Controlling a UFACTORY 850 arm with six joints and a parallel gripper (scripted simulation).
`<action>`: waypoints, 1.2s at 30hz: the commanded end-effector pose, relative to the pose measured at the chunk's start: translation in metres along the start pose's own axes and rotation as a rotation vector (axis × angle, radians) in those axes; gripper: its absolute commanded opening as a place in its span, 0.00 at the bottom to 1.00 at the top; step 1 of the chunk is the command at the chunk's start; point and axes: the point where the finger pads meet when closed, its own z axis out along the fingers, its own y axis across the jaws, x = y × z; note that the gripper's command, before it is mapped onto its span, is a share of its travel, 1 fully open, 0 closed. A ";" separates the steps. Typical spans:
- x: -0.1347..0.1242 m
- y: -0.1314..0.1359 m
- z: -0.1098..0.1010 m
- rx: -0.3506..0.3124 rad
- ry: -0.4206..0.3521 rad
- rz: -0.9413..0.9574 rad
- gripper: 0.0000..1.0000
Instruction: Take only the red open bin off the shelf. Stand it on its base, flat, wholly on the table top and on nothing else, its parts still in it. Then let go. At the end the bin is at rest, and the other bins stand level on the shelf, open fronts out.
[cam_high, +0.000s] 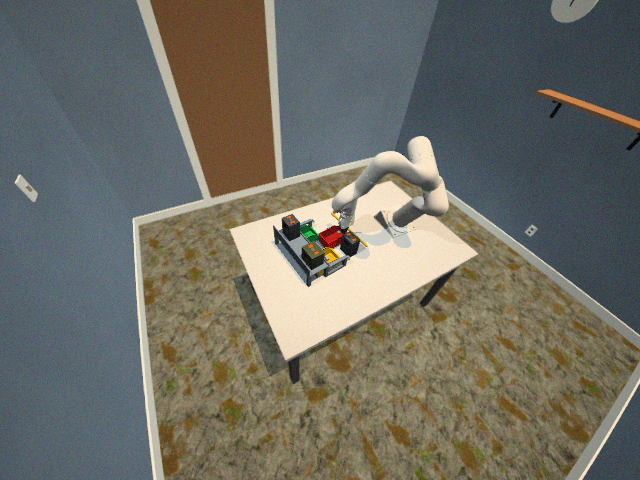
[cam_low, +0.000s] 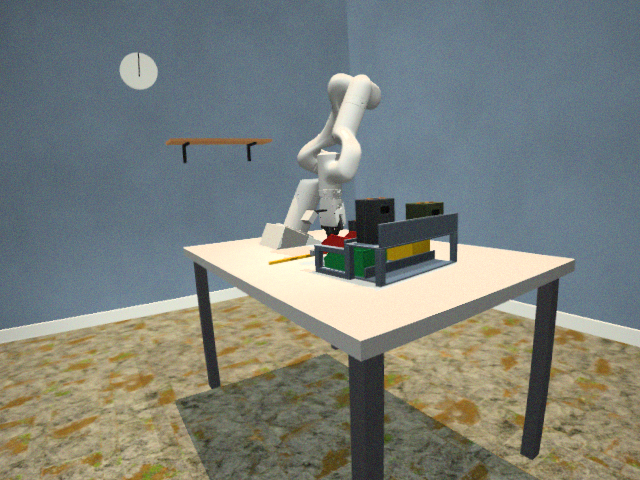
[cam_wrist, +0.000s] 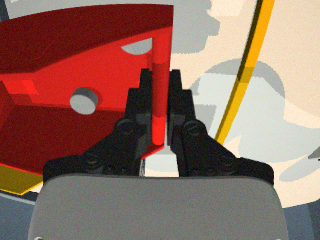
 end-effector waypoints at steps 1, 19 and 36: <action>0.001 0.015 -0.001 0.008 0.002 -0.002 0.00; 0.001 0.012 -0.001 0.008 0.002 -0.002 0.00; 0.001 0.011 0.007 0.008 0.002 -0.002 0.00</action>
